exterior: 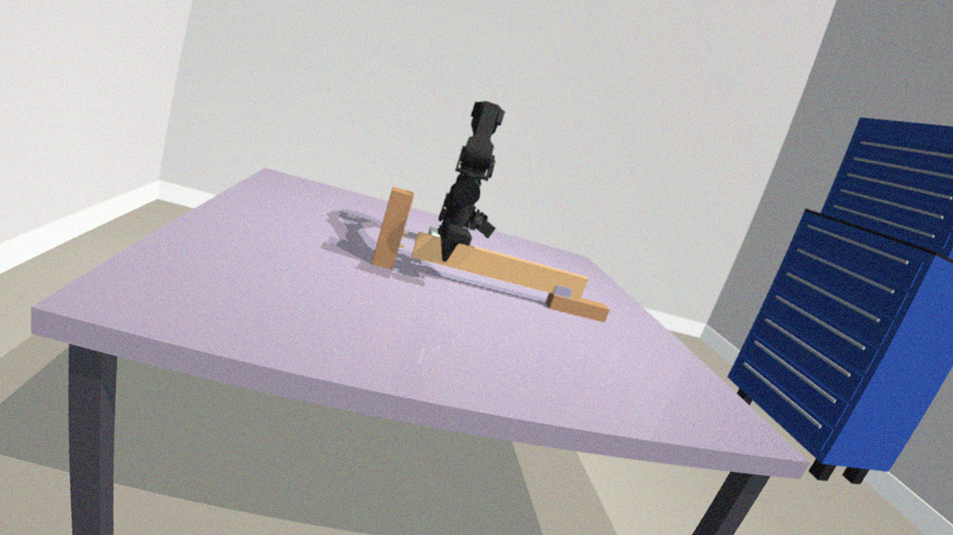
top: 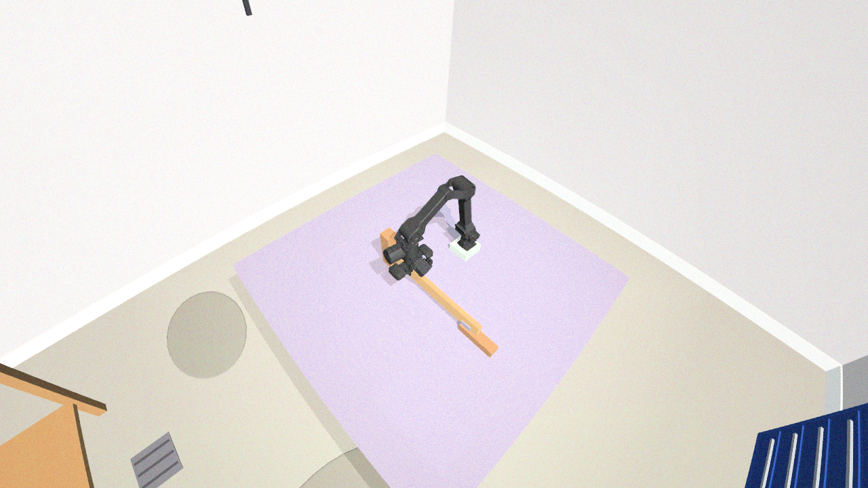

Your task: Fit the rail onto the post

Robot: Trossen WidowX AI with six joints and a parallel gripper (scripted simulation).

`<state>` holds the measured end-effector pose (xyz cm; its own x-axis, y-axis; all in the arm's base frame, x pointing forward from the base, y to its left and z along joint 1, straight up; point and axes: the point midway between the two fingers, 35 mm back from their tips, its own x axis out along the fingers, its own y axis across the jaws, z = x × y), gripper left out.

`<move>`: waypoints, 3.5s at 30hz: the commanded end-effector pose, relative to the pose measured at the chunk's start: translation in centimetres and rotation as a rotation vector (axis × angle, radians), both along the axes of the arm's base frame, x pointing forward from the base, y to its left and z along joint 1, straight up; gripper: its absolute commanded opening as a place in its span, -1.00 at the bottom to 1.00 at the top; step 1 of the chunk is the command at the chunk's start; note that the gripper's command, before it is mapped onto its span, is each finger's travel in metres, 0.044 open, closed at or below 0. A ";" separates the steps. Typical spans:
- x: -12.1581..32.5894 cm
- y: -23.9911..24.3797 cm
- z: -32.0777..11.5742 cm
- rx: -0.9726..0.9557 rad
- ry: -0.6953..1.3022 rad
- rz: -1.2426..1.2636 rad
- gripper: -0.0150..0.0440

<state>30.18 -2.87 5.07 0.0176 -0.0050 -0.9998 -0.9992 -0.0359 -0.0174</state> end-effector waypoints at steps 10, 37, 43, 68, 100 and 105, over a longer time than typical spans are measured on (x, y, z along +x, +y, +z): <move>0.2 0.1 0.9 0.003 -0.012 0.000 -0.49; 0.0 0.0 0.6 0.003 -0.012 0.000 -0.49; 0.0 0.0 0.7 0.003 -0.012 0.000 -0.49; 0.0 -0.6 0.3 0.003 -0.012 0.000 -0.49; 0.0 -1.5 0.5 0.002 -0.012 0.000 -0.49; 0.0 -1.7 0.5 0.002 -0.012 0.000 -0.49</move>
